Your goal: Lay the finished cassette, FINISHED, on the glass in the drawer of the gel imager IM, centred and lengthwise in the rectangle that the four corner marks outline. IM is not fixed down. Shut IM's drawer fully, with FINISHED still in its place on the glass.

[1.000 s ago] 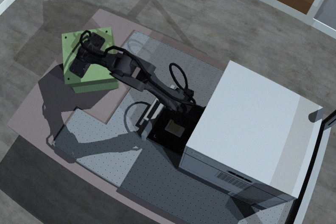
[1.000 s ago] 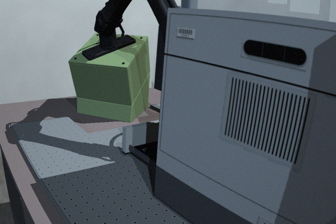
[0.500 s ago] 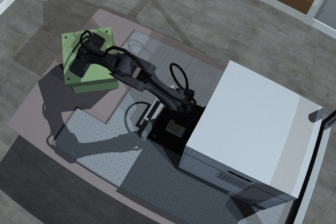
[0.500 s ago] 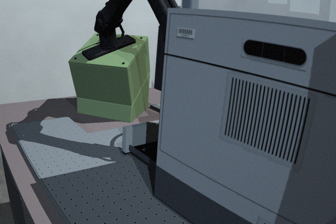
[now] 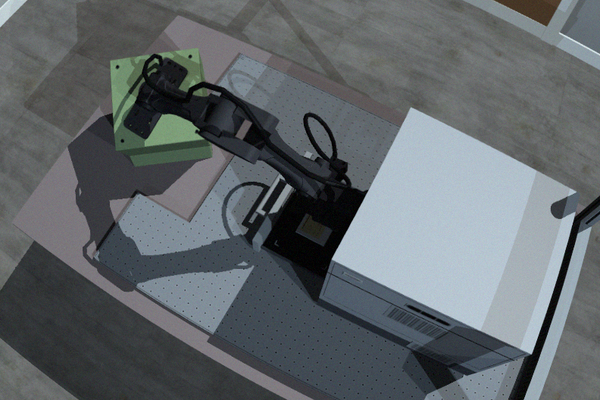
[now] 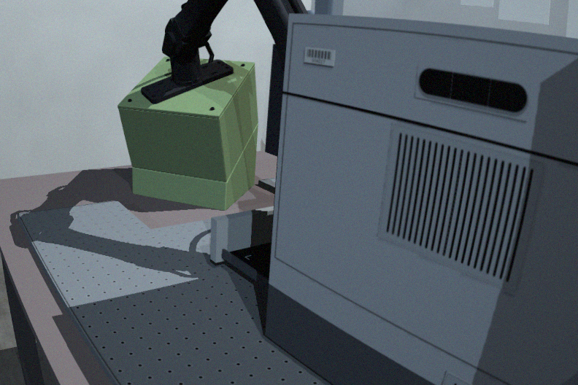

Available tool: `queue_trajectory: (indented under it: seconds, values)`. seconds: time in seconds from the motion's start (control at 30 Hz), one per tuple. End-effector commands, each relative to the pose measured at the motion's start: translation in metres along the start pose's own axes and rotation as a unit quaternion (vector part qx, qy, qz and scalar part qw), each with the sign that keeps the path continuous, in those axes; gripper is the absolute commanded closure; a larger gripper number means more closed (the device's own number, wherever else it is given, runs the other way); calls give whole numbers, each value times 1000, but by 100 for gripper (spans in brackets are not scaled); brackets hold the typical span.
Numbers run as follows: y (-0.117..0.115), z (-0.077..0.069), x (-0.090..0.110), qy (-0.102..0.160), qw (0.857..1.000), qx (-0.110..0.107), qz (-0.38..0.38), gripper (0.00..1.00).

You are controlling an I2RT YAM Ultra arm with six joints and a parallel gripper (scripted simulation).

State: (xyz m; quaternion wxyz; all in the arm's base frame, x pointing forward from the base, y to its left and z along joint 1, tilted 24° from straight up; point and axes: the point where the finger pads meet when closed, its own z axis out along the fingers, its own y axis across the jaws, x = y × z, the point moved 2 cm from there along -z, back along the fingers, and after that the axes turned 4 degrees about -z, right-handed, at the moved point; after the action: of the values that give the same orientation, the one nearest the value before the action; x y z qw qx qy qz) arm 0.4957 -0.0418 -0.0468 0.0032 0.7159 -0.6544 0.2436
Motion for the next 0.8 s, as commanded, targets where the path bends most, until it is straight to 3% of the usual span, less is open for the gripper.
queue_trajectory:
  seconds: [0.0,0.27,0.33,0.77]
  values:
    - [0,-12,-6,-10,1000,4,-5,9]
    - [-4,-12,-5,-9,1000,15,-1,9]
    - [2,-7,-8,-9,1000,7,-4,9]
    - [1,-10,-6,-9,1000,10,-3,9]
